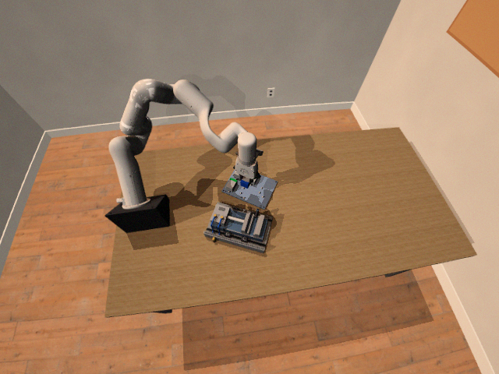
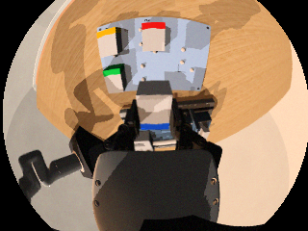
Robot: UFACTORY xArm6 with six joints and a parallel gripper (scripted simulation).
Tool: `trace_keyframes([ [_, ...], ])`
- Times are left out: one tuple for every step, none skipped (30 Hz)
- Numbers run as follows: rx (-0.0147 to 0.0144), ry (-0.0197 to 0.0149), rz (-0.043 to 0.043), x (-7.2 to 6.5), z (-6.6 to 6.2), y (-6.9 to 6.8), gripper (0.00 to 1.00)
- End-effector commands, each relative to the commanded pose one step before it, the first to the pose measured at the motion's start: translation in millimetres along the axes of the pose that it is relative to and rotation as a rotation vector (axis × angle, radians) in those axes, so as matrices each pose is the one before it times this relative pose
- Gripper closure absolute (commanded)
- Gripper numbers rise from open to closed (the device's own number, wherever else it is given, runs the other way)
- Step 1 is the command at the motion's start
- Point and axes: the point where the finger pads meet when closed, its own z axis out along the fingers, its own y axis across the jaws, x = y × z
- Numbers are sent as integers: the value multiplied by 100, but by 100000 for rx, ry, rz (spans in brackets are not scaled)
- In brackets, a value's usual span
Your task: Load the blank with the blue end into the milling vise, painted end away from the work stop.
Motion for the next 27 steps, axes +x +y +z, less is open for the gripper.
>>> trace_keyframes([
  [-360, 146, -137, 75, -2508, 72, 100],
  [8, -3, 2, -3, -450, -3, 100],
  [0, 0, 0, 0, 0, 0, 100],
  [0, 0, 0, 0, 0, 0, 100],
  [0, 0, 0, 0, 0, 0, 100],
  [0, 0, 0, 0, 0, 0, 100],
  [0, 0, 0, 0, 0, 0, 100],
  [0, 0, 0, 0, 0, 0, 100],
  [0, 0, 0, 0, 0, 0, 100],
  [-143, 15, -26, 13, 65, 29, 100],
  [15, -3, 3, -3, -61, -4, 100],
  [15, -3, 3, -3, -61, -4, 100],
  [15, -3, 3, -3, -61, -4, 100],
  [15, -3, 3, -3, -61, -4, 100],
  [15, -3, 3, -3, -61, -4, 100],
  [15, -3, 3, -3, -61, -4, 100],
  [15, -3, 3, -3, -61, -4, 100],
  [15, -3, 3, -3, -61, -4, 100],
  [15, -3, 3, -3, -61, -4, 100],
  [0, 0, 0, 0, 0, 0, 100],
  [0, 0, 0, 0, 0, 0, 100],
  [0, 0, 0, 0, 0, 0, 100],
  [0, 0, 0, 0, 0, 0, 100],
  [0, 0, 0, 0, 0, 0, 100],
  [0, 0, 0, 0, 0, 0, 100],
  [0, 0, 0, 0, 0, 0, 100],
  [-12, 3, -3, 3, 76, 4, 100],
])
